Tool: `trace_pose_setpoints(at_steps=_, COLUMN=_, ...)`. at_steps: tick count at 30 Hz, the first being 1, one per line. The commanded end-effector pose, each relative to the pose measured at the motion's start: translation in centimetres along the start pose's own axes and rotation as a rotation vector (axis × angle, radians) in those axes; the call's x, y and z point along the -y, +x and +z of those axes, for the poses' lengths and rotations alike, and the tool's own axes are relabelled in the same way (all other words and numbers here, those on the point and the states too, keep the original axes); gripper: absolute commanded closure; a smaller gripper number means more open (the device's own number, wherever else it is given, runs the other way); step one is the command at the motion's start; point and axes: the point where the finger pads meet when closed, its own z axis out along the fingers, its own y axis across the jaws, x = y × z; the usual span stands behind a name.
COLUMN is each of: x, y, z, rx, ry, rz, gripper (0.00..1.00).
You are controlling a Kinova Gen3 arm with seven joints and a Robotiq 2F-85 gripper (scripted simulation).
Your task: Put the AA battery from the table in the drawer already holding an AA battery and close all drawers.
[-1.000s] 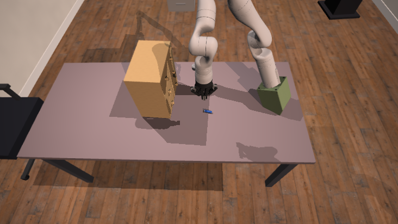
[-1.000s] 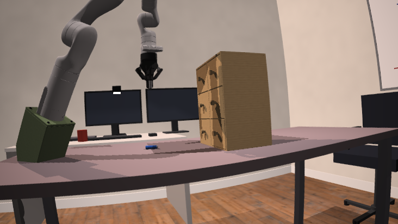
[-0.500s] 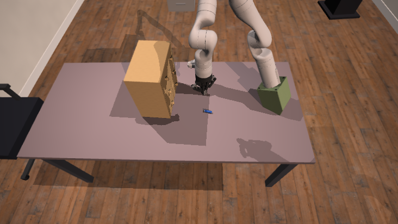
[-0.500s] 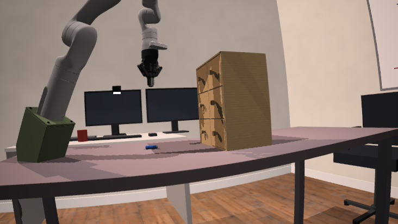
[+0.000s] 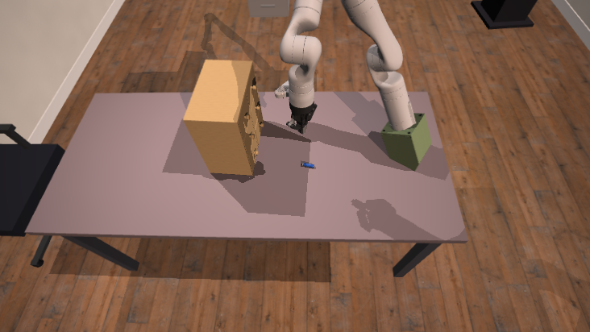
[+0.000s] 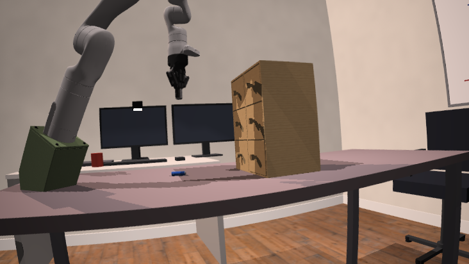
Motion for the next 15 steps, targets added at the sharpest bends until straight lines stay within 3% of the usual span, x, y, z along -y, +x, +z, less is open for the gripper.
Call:
trace_pose_setpoints(at_steps=1, x=-0.3, y=0.5, z=-0.3, rx=0.001, ry=0.005, rz=-0.037, gripper=1.0)
trace_pose_setpoints(at_steps=15, x=-1.5, y=1.5, z=-0.7, rx=0.0, ry=0.005, rz=-0.28, gripper=1.0)
